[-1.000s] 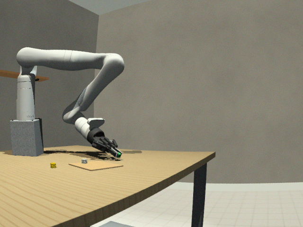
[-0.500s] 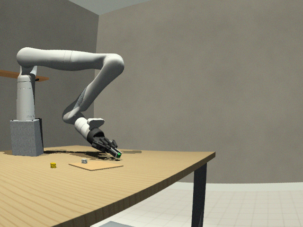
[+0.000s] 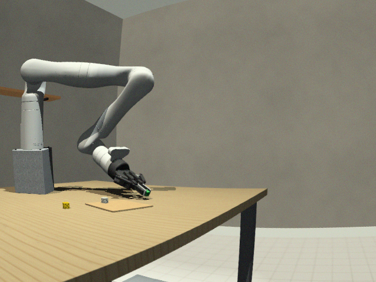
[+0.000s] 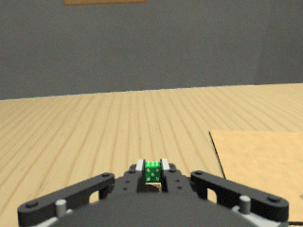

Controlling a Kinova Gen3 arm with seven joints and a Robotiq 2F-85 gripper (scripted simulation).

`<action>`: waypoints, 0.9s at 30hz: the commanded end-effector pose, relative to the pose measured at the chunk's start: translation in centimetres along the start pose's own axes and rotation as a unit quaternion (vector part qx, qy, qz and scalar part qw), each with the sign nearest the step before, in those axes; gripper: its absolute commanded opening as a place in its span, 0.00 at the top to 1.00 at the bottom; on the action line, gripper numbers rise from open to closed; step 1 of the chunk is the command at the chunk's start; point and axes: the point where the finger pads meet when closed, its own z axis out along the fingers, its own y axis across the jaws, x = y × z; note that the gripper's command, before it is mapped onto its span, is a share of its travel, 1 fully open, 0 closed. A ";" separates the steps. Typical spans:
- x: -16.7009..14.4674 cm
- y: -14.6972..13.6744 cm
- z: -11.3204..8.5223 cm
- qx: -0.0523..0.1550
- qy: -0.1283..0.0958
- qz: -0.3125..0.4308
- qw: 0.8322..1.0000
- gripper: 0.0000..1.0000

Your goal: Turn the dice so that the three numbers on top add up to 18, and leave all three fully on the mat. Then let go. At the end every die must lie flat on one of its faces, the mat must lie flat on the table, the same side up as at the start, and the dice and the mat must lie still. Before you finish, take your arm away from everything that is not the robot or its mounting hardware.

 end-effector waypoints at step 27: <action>-0.7 0.0 0.4 0.000 0.001 0.000 1.000 0.89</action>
